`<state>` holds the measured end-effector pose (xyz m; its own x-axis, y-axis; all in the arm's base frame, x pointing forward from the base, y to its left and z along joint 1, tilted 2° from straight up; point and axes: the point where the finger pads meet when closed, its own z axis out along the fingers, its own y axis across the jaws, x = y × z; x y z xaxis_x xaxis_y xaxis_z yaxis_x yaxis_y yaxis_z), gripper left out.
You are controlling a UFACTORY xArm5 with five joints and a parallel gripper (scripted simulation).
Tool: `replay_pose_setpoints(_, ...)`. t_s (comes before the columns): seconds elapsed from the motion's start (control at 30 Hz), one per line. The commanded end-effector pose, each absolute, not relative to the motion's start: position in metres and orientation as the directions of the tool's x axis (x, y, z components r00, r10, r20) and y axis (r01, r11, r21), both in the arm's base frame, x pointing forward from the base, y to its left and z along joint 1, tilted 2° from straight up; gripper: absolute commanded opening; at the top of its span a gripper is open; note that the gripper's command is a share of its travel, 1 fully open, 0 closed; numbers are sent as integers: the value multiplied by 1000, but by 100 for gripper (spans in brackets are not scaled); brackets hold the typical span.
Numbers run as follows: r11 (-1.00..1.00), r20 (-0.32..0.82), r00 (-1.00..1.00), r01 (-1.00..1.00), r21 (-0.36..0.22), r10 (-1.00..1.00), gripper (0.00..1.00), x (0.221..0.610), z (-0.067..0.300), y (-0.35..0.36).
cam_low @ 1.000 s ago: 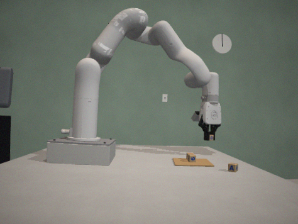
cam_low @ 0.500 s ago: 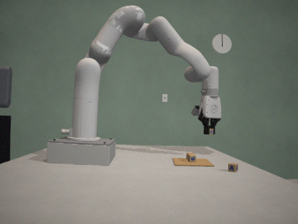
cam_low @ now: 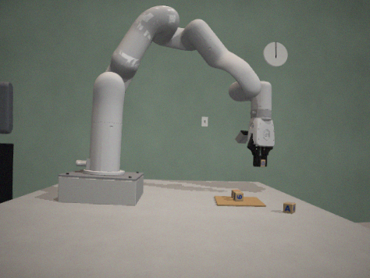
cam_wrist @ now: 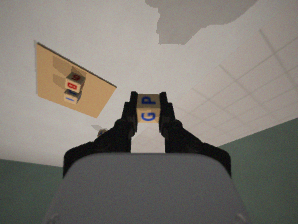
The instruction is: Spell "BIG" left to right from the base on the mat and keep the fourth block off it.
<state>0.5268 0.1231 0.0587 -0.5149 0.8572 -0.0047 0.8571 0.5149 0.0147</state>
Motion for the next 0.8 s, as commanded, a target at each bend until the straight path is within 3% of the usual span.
replay_pose_setpoints(0.0, 625, -9, -625, 780, 18, 781, 21, 525, 61, 112)
replay_pose_setpoints(0.77, 945, -17, -945, 326, 8, 327, 21, 507, 62, 64)
